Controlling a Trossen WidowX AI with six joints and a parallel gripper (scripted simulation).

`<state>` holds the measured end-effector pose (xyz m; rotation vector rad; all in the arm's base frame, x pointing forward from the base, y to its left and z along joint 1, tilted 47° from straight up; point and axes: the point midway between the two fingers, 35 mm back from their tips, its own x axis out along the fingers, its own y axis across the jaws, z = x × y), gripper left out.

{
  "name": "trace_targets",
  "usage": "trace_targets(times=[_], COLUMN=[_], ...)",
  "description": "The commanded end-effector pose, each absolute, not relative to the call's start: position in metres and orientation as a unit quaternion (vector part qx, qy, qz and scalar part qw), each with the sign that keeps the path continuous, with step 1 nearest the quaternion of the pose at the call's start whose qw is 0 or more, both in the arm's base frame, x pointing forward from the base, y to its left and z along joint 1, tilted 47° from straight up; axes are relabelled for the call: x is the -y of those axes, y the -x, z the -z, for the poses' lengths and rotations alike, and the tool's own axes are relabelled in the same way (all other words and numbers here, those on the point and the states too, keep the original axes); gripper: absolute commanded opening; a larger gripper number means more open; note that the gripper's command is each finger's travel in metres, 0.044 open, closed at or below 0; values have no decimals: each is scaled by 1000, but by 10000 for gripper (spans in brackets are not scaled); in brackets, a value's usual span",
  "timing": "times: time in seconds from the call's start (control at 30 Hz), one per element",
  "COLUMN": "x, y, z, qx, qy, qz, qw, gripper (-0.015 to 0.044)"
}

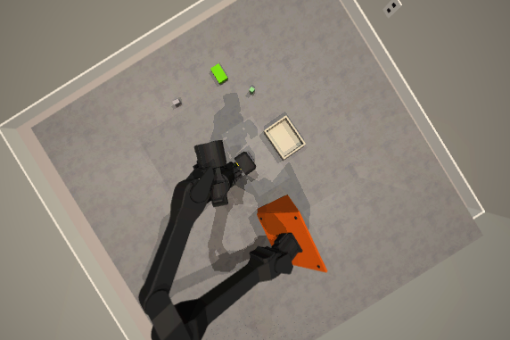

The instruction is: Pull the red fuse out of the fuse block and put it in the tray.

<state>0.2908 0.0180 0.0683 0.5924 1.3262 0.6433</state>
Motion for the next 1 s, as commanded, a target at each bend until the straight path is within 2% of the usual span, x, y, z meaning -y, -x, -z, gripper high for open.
trace_targets(times=[0.0,0.97], x=[-11,102], y=[-295,-316], z=[-66,36], qx=[-595,-599], qy=[-262,-254], qz=[-287,-278], qw=[703,707], gripper=[0,0])
